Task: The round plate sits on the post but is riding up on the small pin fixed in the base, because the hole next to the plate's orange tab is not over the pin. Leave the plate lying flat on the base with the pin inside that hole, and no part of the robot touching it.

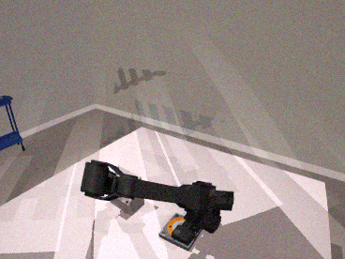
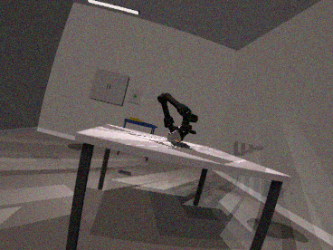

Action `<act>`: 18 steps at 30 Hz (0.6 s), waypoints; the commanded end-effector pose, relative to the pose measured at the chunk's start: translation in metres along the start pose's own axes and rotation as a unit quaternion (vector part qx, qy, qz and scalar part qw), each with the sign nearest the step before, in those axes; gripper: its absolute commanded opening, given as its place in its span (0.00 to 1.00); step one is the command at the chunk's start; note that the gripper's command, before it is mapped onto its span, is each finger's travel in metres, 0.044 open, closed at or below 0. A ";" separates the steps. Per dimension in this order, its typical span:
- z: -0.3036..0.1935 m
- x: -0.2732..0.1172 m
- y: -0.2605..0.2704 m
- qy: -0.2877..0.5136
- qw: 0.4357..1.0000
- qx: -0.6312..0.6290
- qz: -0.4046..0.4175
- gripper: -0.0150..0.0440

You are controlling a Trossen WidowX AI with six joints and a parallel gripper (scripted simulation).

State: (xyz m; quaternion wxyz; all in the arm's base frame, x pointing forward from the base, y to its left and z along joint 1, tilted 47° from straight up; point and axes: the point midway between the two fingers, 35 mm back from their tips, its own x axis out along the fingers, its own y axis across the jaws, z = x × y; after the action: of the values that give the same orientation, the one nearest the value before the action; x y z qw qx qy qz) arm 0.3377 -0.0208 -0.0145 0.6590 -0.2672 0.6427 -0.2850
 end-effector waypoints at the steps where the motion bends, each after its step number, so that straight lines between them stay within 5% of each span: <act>1: -0.003 0.003 -0.007 0.003 1.000 -0.002 -0.003 0.25; 18: -0.013 0.003 -0.022 0.003 1.000 -0.002 -0.004 0.25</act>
State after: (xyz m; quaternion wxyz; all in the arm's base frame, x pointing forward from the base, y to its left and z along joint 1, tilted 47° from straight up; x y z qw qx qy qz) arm 0.3300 -0.0327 -0.0020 0.6613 -0.2669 0.6403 -0.2854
